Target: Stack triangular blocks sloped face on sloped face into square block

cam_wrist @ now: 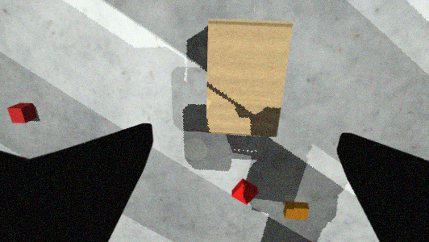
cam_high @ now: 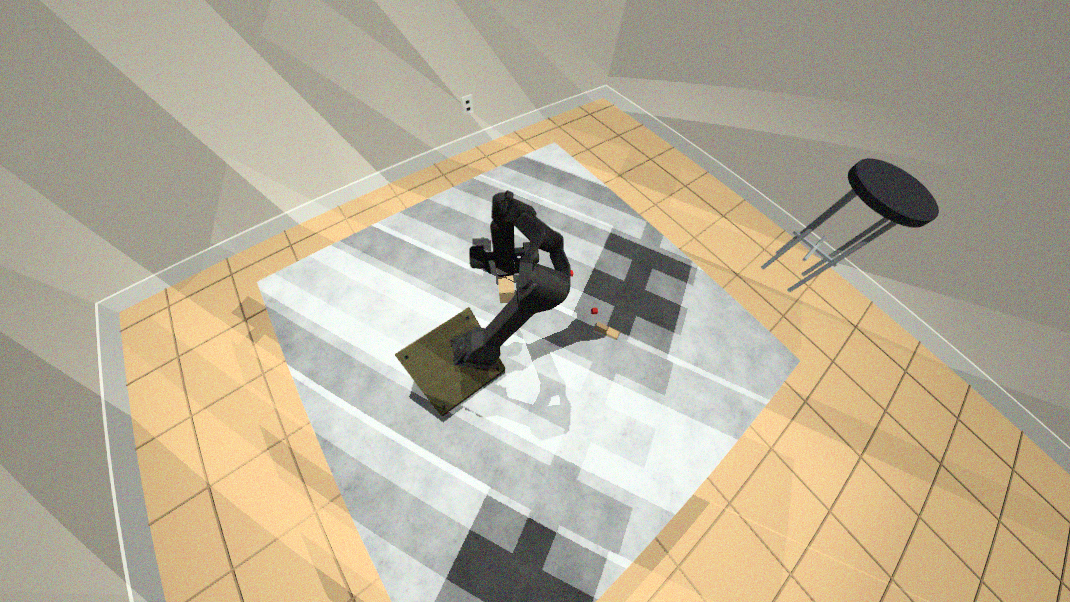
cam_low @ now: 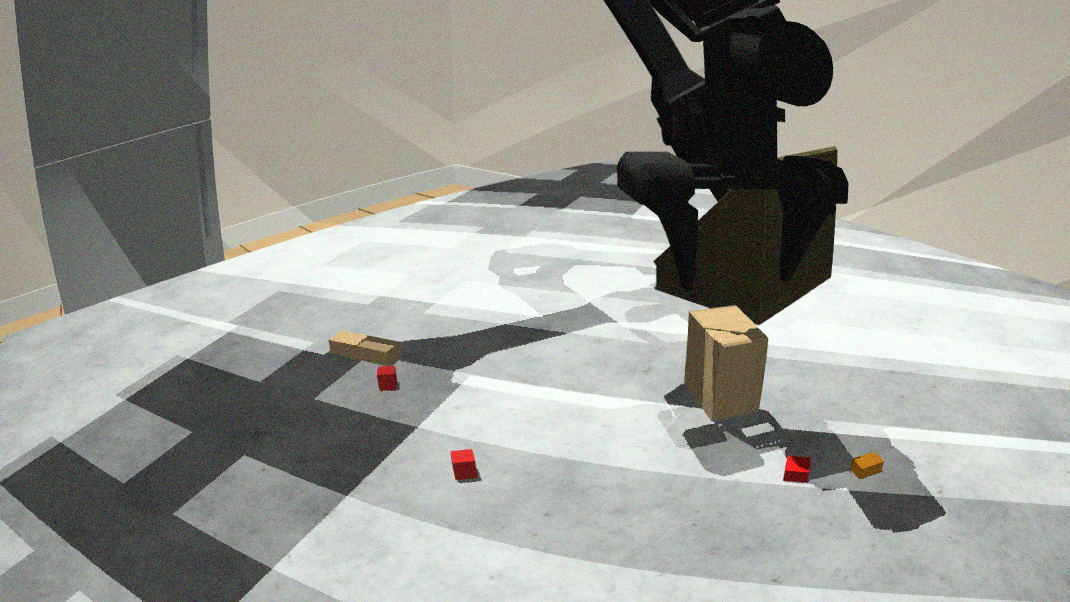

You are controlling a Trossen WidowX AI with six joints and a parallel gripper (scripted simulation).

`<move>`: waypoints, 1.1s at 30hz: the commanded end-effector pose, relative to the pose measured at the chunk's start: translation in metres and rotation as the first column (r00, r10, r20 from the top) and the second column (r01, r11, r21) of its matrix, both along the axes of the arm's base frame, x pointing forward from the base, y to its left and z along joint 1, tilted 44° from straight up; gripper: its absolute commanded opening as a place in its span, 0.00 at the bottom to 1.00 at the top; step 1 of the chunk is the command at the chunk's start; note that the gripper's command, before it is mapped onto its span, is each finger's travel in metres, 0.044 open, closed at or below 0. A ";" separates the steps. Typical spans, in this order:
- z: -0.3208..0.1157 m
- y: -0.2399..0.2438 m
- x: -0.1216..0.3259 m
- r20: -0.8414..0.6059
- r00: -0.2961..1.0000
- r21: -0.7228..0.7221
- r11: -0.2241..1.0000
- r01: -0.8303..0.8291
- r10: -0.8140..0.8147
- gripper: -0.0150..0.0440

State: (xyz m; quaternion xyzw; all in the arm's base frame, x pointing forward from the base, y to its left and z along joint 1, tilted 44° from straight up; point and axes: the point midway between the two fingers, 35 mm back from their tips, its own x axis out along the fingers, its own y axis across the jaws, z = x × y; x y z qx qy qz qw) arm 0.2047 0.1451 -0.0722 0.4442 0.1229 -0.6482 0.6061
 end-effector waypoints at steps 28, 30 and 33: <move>0.027 0.024 -0.007 0.009 1.000 0.012 1.000 -0.009 0.009 1.00; 0.027 0.024 -0.007 0.009 1.000 0.012 1.000 -0.009 0.009 1.00; 0.027 0.024 -0.007 0.009 1.000 0.012 1.000 -0.009 0.009 1.00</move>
